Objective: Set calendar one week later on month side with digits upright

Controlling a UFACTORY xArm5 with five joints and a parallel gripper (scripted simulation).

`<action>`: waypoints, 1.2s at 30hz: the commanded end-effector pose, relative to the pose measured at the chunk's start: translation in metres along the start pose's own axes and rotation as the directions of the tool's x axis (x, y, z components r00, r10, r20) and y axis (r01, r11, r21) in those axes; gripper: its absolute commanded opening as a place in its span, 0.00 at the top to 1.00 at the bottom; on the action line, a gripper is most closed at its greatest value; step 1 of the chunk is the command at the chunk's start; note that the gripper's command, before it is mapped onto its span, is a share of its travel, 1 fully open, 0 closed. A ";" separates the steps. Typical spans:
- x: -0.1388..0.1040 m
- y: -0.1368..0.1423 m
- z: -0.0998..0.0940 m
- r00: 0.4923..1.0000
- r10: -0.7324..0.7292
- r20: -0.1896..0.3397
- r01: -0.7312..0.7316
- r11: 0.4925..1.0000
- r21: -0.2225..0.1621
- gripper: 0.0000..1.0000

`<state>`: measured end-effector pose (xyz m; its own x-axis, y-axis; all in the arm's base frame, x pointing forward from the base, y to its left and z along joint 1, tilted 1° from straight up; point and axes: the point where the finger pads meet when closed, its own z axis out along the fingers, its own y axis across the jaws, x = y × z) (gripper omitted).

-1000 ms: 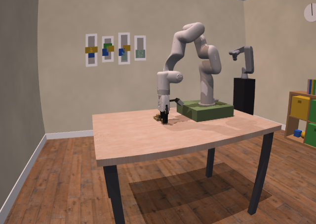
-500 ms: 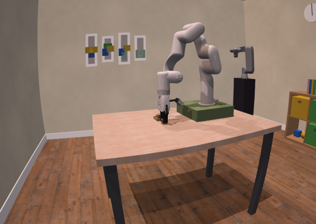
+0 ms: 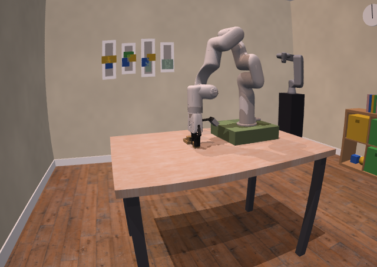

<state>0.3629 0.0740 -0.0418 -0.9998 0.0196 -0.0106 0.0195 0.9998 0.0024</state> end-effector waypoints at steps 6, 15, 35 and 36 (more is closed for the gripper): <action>-0.001 0.000 -0.001 1.000 0.000 0.003 0.000 1.000 -0.001 0.73; -0.001 0.000 -0.001 1.000 0.000 0.003 0.000 1.000 -0.001 0.69; -0.001 0.000 -0.001 1.000 0.000 0.003 0.000 1.000 -0.001 0.53; -0.001 0.000 -0.001 1.000 0.000 0.003 0.000 1.000 -0.001 0.53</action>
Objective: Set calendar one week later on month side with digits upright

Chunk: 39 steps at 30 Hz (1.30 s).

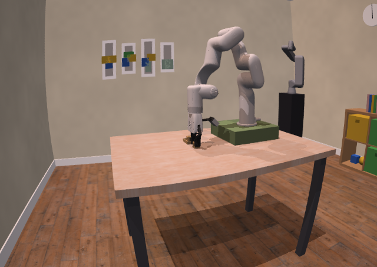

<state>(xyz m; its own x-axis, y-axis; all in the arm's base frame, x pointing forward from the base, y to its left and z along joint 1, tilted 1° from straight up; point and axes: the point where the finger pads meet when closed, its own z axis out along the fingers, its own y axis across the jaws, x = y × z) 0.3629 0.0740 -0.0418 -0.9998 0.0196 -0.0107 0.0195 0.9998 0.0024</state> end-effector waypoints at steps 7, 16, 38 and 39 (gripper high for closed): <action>-0.001 0.000 -0.004 1.000 0.000 0.003 0.000 1.000 -0.001 0.53; -0.001 0.000 -0.028 1.000 0.000 0.003 0.000 1.000 -0.001 0.53; -0.001 0.000 -0.090 1.000 0.000 0.003 0.000 1.000 -0.001 0.00; -0.001 0.000 -0.090 1.000 0.000 0.003 0.000 1.000 -0.001 0.00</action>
